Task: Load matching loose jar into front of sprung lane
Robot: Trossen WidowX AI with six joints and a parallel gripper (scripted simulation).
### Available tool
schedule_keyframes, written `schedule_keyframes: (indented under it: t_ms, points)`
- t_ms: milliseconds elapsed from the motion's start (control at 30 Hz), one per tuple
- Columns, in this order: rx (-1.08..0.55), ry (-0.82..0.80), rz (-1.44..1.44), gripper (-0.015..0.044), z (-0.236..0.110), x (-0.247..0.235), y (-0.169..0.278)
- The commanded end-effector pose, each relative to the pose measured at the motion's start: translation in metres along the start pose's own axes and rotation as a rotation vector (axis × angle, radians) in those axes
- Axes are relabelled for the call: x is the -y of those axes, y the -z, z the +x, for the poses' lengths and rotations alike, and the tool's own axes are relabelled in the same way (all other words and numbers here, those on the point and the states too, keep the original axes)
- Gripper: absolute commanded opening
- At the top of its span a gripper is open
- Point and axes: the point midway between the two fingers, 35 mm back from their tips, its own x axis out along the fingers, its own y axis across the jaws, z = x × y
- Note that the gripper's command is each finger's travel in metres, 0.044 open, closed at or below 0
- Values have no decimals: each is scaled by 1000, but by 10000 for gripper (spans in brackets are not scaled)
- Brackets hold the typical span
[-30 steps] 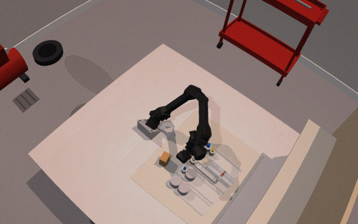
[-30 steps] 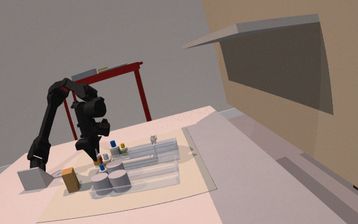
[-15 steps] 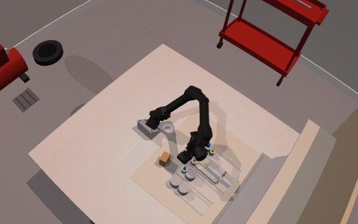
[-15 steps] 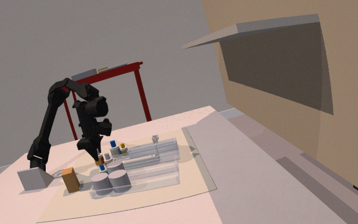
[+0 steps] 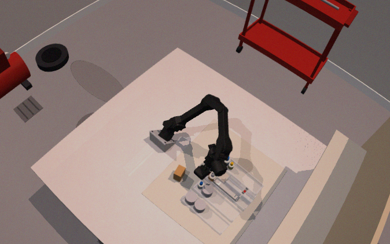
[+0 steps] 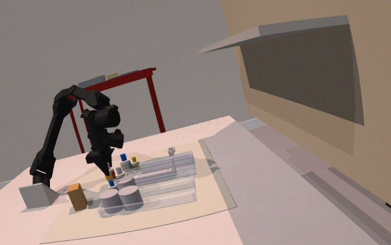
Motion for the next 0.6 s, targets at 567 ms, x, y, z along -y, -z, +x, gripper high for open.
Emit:
schedule_keyframes:
  t_ms: [567]
  points:
    - [21,0,-11,0,-4,-2,-15]
